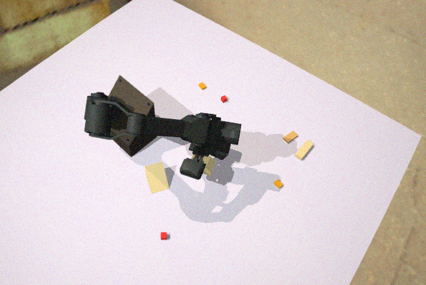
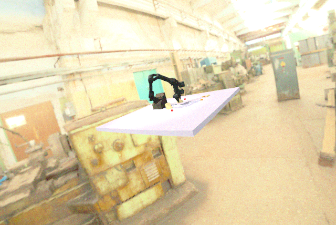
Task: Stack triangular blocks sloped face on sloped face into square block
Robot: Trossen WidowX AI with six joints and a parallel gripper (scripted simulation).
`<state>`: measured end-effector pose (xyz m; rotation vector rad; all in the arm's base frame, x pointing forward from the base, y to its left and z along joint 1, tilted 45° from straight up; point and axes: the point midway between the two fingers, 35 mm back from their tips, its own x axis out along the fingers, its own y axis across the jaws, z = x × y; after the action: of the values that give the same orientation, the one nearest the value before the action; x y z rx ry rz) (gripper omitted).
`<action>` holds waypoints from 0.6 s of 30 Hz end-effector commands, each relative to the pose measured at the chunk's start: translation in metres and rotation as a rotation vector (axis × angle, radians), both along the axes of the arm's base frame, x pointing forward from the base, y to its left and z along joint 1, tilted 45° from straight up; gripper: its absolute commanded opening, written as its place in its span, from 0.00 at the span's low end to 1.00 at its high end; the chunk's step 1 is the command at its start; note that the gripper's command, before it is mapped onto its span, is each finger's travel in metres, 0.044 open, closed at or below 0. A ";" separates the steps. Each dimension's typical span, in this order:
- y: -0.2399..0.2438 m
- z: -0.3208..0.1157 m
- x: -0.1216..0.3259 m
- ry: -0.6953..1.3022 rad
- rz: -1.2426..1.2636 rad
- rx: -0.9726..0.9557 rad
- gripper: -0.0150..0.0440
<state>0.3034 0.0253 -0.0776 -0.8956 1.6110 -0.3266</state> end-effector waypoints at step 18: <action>0.000 0.000 0.000 0.442 0.452 0.003 0.25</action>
<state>0.3036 0.0249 -0.0773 -1.3097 1.7306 0.1366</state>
